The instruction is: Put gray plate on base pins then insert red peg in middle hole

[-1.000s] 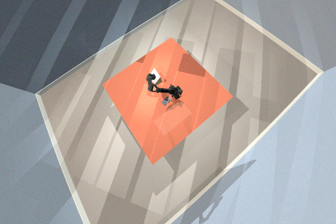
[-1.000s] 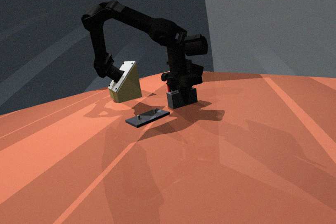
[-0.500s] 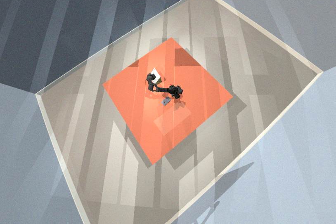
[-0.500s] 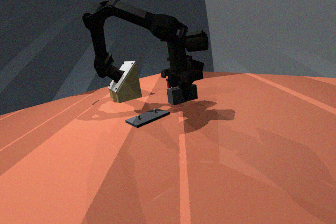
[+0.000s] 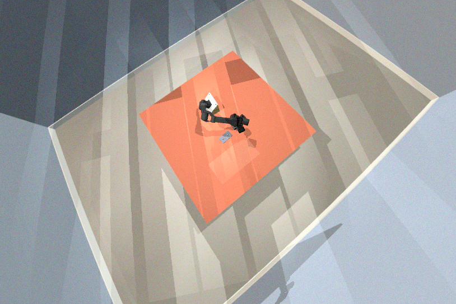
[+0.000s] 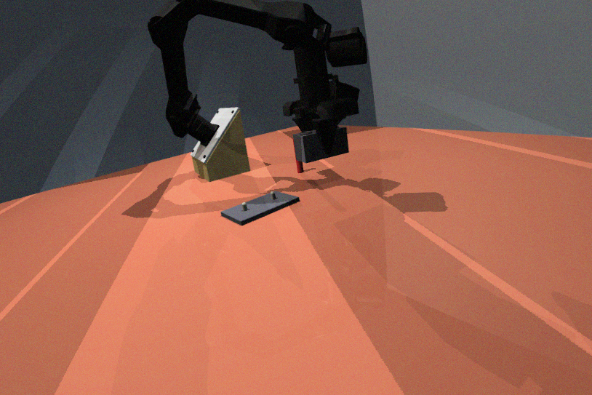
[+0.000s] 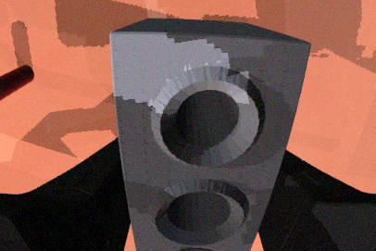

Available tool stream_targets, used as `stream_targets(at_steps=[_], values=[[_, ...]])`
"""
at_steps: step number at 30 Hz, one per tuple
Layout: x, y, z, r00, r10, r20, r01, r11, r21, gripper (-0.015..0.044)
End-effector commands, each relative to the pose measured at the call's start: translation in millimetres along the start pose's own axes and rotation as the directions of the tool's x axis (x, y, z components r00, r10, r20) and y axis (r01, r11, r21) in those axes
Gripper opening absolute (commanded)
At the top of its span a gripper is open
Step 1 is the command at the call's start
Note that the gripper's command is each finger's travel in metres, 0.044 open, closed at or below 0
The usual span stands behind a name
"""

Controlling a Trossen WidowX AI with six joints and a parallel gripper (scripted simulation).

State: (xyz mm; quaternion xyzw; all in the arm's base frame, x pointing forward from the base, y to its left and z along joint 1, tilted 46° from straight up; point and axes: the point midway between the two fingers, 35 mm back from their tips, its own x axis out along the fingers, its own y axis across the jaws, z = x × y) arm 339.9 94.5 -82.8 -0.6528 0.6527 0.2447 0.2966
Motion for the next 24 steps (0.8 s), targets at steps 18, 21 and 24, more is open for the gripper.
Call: stream_targets(at_steps=[18,21,24], values=[[-70,1,-5,1.000,-0.003,0.008,0.003,1.000,0.013,0.0000],[-77,3,-6,1.000,-0.003,0.007,0.003,1.000,0.013,0.0000],[-77,2,-6,1.000,-0.003,0.007,0.003,1.000,0.012,0.0000]])
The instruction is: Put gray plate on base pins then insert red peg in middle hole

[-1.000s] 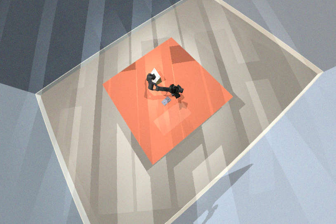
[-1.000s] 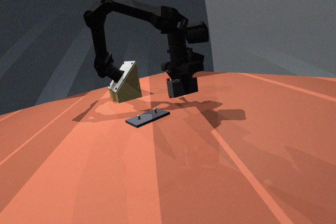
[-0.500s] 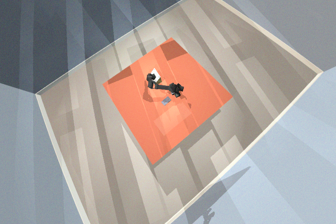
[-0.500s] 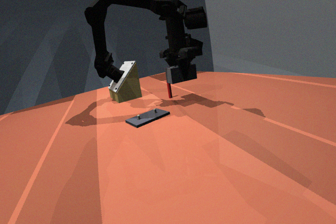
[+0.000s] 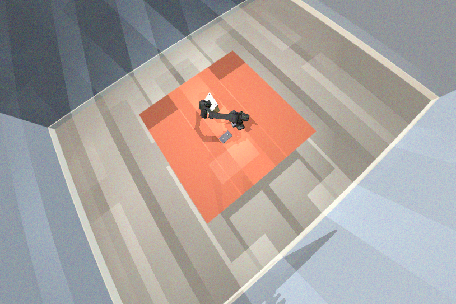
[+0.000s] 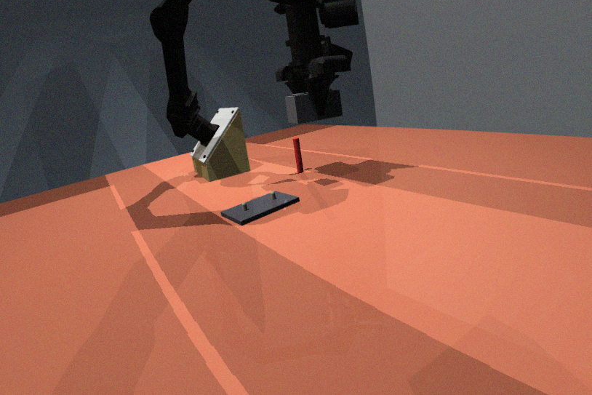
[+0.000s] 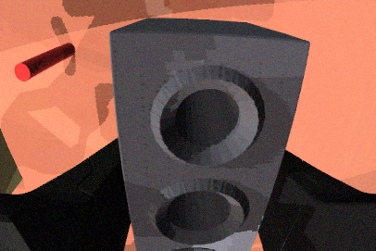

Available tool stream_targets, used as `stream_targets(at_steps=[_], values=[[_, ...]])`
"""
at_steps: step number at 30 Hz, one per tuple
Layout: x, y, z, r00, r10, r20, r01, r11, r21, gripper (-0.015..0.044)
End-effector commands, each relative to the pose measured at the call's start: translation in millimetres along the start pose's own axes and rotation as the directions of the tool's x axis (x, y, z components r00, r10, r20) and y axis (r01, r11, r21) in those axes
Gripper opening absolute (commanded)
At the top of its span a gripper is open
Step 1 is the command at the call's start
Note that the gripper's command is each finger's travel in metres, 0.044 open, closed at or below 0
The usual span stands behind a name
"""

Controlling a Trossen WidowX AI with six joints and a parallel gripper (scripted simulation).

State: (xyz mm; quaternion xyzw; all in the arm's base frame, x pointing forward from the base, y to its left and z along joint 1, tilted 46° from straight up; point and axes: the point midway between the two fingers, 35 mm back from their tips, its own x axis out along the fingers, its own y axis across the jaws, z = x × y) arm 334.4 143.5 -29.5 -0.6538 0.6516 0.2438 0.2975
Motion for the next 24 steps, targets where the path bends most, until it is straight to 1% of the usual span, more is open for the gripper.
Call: stream_targets(at_steps=[1,24], values=[[-4,-1,-4,1.000,0.001,0.007,-0.001,1.000,0.009,0.0000],[31,-24,-66,1.000,-0.002,0.020,0.004,0.994,-0.107,0.0000]])
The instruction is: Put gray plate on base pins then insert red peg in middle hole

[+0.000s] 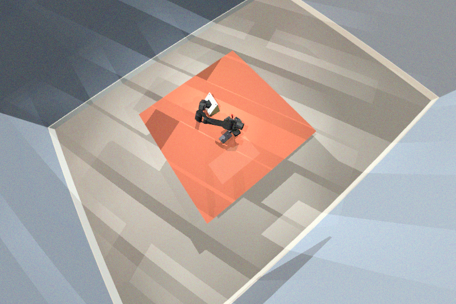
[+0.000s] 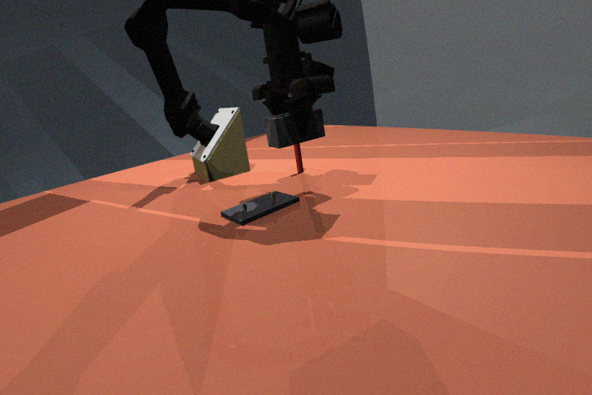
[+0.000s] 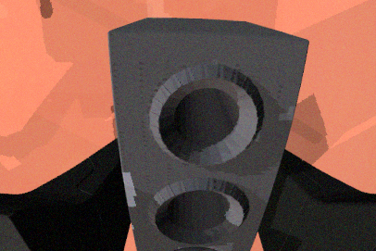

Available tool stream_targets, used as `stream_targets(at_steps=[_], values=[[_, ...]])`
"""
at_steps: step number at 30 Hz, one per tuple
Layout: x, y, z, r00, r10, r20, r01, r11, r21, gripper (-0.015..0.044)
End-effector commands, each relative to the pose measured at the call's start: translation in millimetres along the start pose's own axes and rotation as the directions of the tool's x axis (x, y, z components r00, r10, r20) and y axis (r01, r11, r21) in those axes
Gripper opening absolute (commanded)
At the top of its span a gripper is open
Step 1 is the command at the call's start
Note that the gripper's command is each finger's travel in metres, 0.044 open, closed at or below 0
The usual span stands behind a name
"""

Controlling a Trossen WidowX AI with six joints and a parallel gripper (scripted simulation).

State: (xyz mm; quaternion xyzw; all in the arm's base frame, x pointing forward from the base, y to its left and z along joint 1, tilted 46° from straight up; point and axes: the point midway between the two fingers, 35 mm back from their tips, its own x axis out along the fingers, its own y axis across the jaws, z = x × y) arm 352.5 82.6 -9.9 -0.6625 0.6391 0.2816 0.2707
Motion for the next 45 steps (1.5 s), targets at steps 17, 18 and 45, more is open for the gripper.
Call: stream_targets(at_steps=[17,18,45], values=[[28,-3,-59,1.000,-0.011,-0.007,0.010,0.996,-0.093,0.0000],[29,-3,-62,1.000,-0.010,-0.008,0.010,0.995,-0.098,0.0000],[46,2,-92,1.000,-0.007,-0.022,0.004,0.989,-0.146,0.0000]])
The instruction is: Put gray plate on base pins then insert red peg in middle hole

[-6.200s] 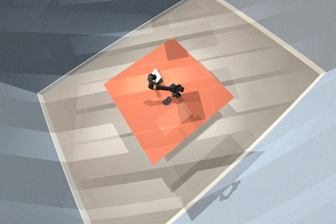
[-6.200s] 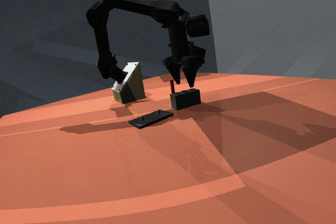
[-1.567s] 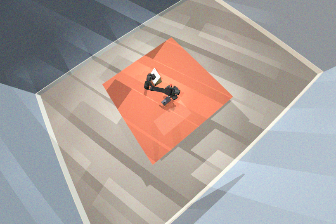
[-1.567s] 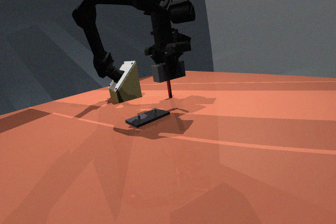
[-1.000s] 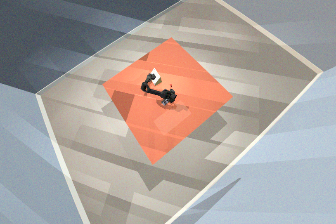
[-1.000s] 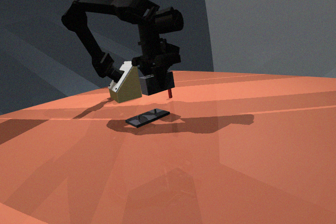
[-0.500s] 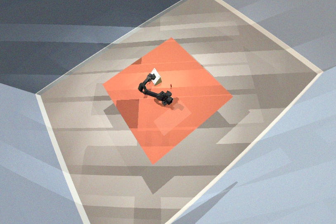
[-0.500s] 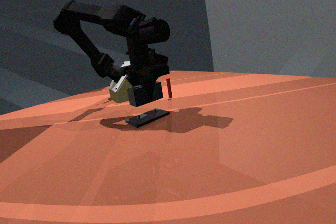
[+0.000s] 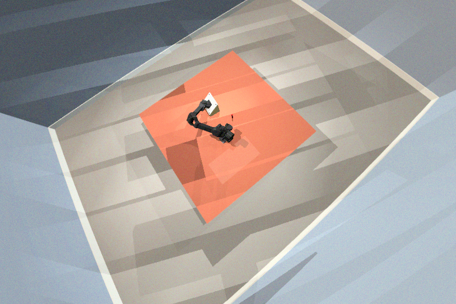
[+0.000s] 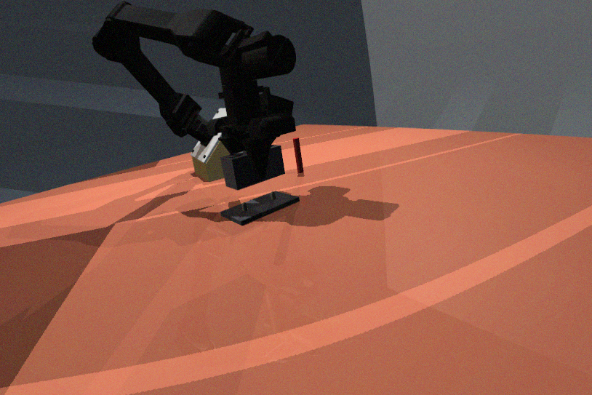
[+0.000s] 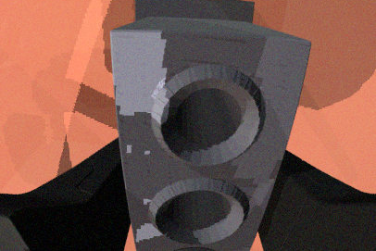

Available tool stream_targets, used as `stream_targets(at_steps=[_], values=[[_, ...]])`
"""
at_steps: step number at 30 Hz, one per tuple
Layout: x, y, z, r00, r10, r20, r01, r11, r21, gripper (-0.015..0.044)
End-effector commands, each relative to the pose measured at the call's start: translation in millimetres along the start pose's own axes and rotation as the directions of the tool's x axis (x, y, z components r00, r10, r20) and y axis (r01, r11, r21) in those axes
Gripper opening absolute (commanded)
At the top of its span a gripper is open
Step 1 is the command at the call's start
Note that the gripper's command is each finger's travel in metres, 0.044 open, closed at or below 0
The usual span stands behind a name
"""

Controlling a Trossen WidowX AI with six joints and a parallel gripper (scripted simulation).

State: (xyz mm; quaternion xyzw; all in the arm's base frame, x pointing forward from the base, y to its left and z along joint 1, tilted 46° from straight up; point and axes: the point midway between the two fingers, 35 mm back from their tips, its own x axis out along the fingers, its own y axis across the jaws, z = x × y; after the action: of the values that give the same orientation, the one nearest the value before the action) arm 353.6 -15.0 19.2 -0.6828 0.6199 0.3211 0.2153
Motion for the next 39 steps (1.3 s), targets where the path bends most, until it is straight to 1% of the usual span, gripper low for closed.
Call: stream_targets(at_steps=[1,18,39], values=[[-1,-1,-2,1.000,-0.006,-0.003,0.006,1.000,-0.001,0.0000],[-2,-1,-3,1.000,-0.006,-0.003,0.006,1.000,-0.001,0.0000],[29,-2,-4,1.000,-0.006,-0.004,0.006,1.000,-0.001,0.0000]])
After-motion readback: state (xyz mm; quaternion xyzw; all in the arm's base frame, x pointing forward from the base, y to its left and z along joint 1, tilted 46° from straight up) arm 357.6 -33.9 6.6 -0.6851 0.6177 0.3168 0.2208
